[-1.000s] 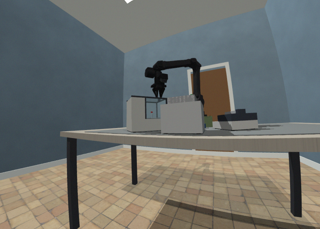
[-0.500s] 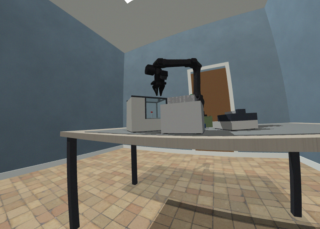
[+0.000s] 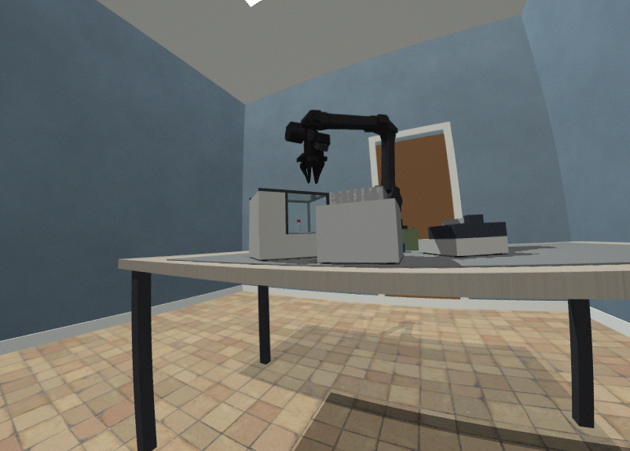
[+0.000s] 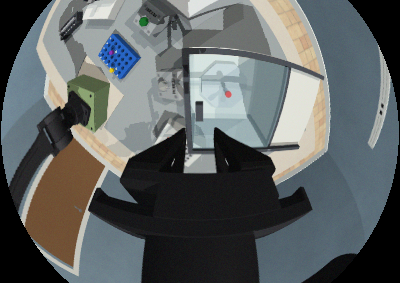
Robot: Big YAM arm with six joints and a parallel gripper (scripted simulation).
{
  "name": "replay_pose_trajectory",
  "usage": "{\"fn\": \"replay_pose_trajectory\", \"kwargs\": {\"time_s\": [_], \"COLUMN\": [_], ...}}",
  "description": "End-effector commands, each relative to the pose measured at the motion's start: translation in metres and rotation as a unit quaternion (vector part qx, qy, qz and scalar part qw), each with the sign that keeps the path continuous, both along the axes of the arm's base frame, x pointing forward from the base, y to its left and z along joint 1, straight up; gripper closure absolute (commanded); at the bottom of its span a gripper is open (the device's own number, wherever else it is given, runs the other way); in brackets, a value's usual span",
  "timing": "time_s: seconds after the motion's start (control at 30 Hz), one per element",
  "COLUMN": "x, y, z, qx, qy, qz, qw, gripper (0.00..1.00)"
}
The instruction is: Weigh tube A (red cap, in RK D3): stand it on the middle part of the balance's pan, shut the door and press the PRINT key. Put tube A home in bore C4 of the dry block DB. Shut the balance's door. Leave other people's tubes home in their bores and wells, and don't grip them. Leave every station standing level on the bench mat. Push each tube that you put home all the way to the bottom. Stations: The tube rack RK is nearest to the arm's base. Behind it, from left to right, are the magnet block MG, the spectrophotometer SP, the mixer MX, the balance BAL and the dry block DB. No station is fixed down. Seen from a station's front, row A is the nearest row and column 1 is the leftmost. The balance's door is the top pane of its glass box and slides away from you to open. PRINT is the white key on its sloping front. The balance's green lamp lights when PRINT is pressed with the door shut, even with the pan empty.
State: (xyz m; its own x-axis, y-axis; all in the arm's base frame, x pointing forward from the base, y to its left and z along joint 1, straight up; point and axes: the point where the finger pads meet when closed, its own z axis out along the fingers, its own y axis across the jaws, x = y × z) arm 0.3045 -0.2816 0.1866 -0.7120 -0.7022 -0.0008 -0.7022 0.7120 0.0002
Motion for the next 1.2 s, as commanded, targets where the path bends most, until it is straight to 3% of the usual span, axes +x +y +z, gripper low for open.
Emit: {"fn": "replay_pose_trajectory", "kwargs": {"time_s": [0.0, 0.23, 0.27, 1.17], "x": [0.010, 0.010, 0.007, 0.007], "y": [-0.012, -0.012, -0.008, -0.008], "z": [0.040, 0.037, 0.024, 0.024], "qx": [-0.026, -0.022, -0.014, -0.014], "qy": [-0.025, -0.021, -0.013, -0.013], "qz": [-0.004, -0.004, -0.001, -0.001], "qw": [0.999, 1.000, 1.000, 1.000], "gripper": [0.70, 0.70, 0.70, 0.70]}}
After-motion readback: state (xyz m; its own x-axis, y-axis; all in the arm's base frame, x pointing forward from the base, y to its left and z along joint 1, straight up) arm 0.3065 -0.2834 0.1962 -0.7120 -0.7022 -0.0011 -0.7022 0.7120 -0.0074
